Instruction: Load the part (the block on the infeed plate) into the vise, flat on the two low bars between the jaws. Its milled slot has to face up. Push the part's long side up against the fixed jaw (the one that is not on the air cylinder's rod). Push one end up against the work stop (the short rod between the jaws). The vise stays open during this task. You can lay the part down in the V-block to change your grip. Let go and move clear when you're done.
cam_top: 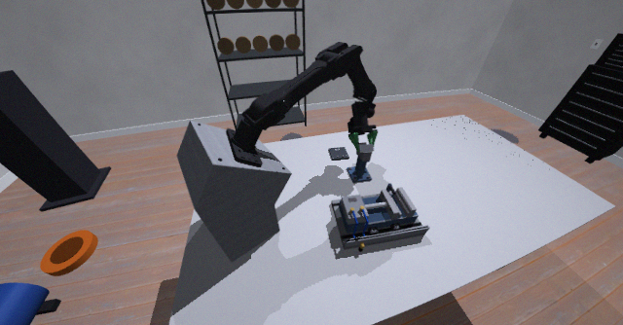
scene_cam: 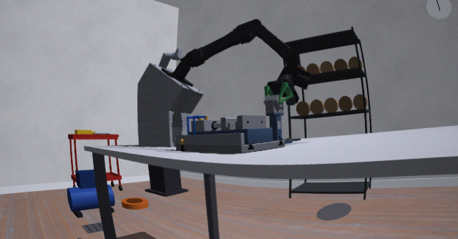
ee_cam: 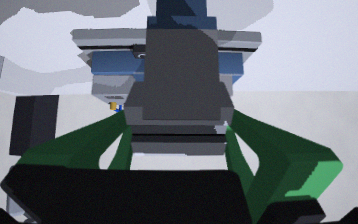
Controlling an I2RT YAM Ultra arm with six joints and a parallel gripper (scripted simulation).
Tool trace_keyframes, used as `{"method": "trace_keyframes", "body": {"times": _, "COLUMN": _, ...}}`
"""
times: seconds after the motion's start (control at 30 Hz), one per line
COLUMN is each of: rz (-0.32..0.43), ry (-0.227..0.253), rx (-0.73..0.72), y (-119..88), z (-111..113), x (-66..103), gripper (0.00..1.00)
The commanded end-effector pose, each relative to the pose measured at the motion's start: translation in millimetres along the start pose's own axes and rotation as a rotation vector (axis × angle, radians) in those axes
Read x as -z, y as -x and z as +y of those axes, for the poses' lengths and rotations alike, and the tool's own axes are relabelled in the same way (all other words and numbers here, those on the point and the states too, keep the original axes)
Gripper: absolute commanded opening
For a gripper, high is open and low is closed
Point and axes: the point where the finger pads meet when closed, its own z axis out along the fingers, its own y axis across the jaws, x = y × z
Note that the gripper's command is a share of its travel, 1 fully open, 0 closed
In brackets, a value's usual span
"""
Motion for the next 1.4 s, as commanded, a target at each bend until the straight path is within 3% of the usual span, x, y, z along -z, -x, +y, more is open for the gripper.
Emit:
{"method": "trace_keyframes", "body": {"times": 0.0, "rz": -0.024, "ry": -0.023, "rx": -0.014, "y": 4, "z": -8, "x": 11.8, "gripper": 0.0}}
{"method": "trace_keyframes", "body": {"times": 0.37, "rz": -0.035, "ry": -0.037, "rx": -0.028, "y": -1, "z": -12, "x": 20.5, "gripper": 0.0}}
{"method": "trace_keyframes", "body": {"times": 0.77, "rz": -0.011, "ry": -0.008, "rx": -0.001, "y": -4, "z": 2, "x": 13.5, "gripper": 0.0}}
{"method": "trace_keyframes", "body": {"times": 1.37, "rz": -0.009, "ry": -0.017, "rx": -0.005, "y": -12, "z": 0, "x": 21.4, "gripper": 0.0}}
